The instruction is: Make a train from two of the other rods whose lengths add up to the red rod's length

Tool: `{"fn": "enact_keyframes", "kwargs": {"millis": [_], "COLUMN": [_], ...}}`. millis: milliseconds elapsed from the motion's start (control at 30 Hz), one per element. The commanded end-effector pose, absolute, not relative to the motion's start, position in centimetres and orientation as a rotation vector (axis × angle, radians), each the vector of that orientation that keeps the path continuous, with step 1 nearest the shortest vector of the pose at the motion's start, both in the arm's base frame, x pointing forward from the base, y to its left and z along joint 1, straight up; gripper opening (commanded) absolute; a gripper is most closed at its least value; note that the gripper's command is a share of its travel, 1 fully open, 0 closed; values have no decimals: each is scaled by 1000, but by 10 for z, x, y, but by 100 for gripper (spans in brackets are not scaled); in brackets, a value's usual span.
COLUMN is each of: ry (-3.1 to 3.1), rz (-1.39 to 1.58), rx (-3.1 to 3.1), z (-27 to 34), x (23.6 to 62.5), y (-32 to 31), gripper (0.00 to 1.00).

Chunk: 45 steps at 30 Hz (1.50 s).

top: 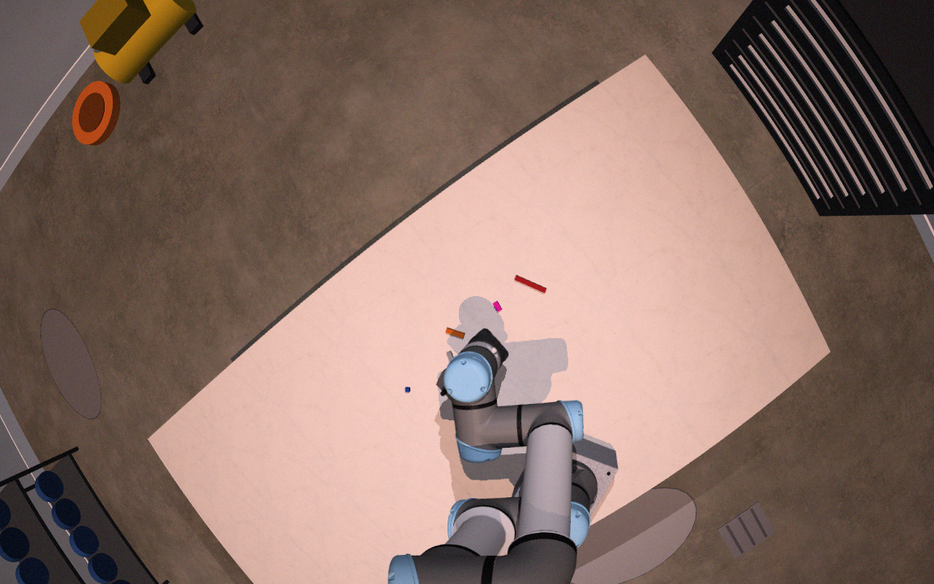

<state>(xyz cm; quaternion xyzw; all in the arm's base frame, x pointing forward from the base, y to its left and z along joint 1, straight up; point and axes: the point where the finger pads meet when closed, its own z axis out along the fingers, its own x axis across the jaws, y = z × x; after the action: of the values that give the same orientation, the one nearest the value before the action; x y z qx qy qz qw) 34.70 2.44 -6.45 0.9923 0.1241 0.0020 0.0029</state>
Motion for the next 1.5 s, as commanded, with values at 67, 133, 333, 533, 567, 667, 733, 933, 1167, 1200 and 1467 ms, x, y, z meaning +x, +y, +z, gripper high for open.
{"fn": "enact_keyframes", "kwargs": {"millis": [67,133,333,533,567,667,733,933,1167,1200,1467], "ry": [389,389,389,389,389,389,389,389,389,389,389], "rz": [6,6,6,6,6,6,6,6,6,6,6], "rx": [3112,3112,3112,3112,3112,3112,3112,3112,3112,3112,3112], "z": [-40,-34,-23,-15,-14,-14,-14,-14,-14,-14,-14], "x": [347,347,347,347,347,347,347,347,347,347,347], "y": [24,24,24,24,24,24,24,24,24,24,24], "gripper": [54,54,54,54,54,54,54,100,100,100,100]}}
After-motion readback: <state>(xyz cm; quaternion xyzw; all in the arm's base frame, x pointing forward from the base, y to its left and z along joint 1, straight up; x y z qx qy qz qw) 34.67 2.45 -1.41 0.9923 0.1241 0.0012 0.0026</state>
